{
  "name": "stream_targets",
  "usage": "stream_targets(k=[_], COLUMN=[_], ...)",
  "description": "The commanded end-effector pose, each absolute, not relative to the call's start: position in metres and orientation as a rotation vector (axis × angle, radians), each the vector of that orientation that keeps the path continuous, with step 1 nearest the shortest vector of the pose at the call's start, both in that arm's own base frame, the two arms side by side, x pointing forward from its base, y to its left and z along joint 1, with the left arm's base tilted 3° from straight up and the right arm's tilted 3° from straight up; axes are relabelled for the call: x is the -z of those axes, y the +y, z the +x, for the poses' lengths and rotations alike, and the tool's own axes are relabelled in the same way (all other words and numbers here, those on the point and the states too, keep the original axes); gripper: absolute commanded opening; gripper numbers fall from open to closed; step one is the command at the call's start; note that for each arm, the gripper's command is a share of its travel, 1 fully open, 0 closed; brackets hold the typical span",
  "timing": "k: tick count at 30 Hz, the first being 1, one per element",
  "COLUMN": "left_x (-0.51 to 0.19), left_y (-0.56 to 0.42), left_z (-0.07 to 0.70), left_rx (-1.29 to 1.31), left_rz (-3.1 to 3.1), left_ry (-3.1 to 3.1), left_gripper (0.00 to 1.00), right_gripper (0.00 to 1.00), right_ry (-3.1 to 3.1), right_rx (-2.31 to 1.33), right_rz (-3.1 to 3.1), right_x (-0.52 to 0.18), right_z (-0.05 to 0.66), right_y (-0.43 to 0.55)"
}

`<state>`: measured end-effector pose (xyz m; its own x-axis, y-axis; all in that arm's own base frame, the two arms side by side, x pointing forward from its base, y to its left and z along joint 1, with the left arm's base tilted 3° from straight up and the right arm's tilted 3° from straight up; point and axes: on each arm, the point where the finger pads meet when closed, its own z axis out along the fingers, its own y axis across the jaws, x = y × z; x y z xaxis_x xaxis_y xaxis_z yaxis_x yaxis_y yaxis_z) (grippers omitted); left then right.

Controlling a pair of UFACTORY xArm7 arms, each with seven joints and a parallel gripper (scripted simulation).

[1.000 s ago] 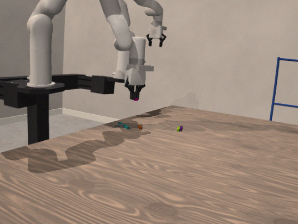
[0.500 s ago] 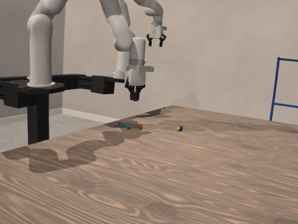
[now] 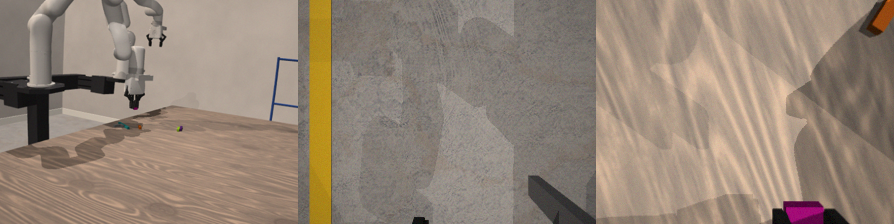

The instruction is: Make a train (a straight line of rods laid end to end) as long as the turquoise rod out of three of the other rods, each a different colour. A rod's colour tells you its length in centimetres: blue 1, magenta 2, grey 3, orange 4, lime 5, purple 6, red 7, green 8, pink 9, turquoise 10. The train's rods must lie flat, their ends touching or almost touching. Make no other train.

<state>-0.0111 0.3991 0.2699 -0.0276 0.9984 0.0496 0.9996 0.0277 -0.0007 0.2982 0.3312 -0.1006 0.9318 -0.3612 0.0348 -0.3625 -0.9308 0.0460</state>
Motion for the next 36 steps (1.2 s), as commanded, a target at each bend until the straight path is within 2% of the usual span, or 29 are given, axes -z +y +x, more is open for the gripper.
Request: stream_targets(k=[1,8,36], left_x=[-0.272,-0.272,-0.272], left_y=[0.400,0.400,0.400], left_z=[-0.011,-0.011,-0.011], left_rx=[0.059,0.059,0.059], left_rz=[-2.163,-2.163,-2.163], left_ry=[-2.224,-2.224,-2.224], left_gripper=[1.00,1.00,1.00], right_gripper=[0.17,0.17,0.17], right_ry=[-0.570,-0.570,-0.570], right_rx=[-0.042,-0.042,-0.042], right_rz=[3.040,3.040,3.040], right_x=[0.117,0.138,0.142], right_z=[0.300,0.300,0.301], right_y=[0.332,0.331,0.331])
